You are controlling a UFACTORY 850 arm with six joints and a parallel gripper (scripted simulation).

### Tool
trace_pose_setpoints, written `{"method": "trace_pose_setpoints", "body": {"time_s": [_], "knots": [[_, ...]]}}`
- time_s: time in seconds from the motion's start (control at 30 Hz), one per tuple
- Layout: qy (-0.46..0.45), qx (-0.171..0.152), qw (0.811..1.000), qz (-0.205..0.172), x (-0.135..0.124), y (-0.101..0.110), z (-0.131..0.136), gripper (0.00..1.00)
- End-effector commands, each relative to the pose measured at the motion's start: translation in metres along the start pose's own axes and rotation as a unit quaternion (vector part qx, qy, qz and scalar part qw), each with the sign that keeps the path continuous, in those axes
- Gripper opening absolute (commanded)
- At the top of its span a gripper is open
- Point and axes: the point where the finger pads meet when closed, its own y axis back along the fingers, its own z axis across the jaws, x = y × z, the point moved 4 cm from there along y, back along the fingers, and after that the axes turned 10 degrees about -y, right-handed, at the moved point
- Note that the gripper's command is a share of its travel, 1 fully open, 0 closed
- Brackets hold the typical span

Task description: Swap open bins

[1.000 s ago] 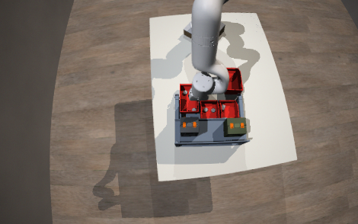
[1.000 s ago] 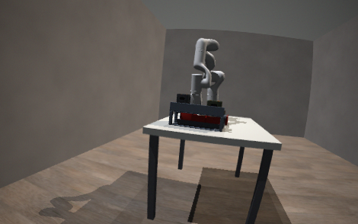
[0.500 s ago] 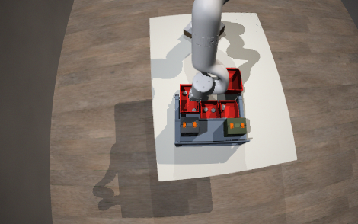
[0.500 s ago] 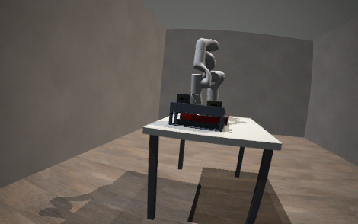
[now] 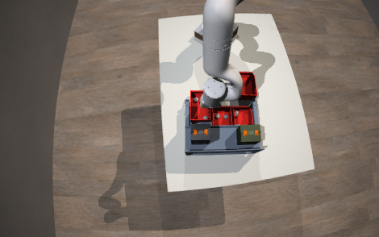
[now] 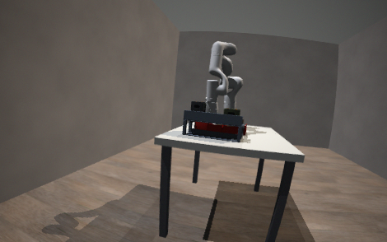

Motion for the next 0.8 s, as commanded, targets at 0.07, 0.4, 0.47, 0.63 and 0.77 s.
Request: {"method": "trace_pose_setpoints", "body": {"time_s": [0.07,0.4,0.47,0.63,0.77], "knots": [[0.0,-0.001,1.0,-0.003,-0.0046,0.001,0.0007,0.0],[0.0,-0.001,1.0,-0.006,-0.0081,0.0011,0.0013,0.0],[0.0,-0.001,1.0,-0.006,-0.0088,0.0011,0.0014,0.0],[0.0,-0.001,1.0,-0.007,-0.0098,0.0012,0.0016,0.0],[0.0,-0.001,1.0,-0.007,-0.0101,0.0012,0.0017,0.0]]}}
